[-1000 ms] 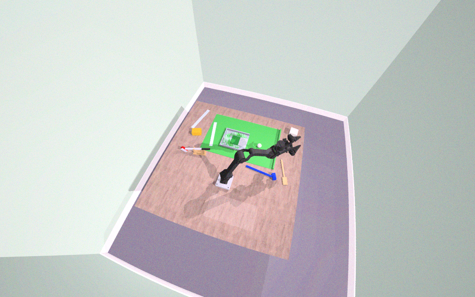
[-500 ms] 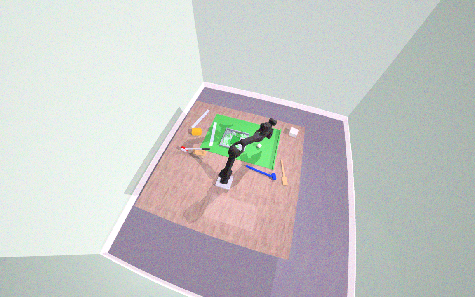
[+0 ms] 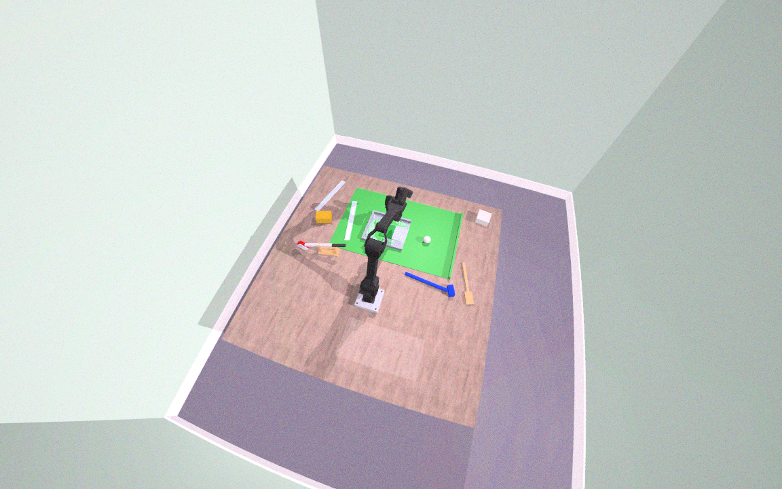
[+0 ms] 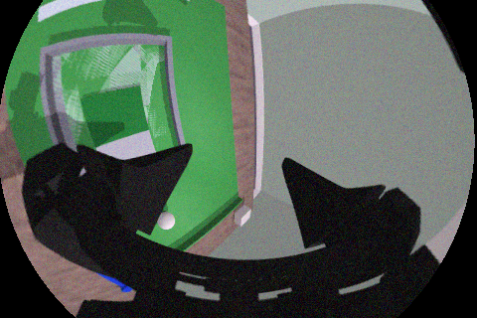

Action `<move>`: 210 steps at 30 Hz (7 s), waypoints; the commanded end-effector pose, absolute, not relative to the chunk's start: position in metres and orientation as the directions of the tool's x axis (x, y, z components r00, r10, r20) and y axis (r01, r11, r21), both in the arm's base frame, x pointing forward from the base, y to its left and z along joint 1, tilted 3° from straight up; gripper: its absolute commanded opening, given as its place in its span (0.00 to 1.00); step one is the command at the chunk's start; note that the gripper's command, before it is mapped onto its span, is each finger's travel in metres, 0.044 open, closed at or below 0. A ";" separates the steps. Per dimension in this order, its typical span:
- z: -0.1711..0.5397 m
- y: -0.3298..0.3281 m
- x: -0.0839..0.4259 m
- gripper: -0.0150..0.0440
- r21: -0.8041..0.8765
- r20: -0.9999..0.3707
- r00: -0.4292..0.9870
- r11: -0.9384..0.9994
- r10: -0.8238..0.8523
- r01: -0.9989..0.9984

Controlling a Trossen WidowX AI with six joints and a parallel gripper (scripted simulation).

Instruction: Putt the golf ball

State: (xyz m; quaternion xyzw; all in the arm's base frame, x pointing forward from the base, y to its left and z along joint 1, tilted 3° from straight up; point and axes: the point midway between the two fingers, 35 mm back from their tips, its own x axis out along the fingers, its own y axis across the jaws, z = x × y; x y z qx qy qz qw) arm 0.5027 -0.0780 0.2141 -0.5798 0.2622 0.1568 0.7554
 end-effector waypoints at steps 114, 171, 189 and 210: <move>0.176 0.209 0.236 0.25 -0.071 -0.994 0.065 -0.061 0.087 -0.996; 0.173 -0.083 0.316 0.25 -0.047 -0.996 0.089 0.793 0.009 -0.608; 0.171 -0.178 0.277 0.25 -0.050 -0.997 0.076 0.935 -0.025 -0.352; 0.171 -0.268 0.202 0.25 -0.021 -0.997 0.070 0.999 -0.024 0.042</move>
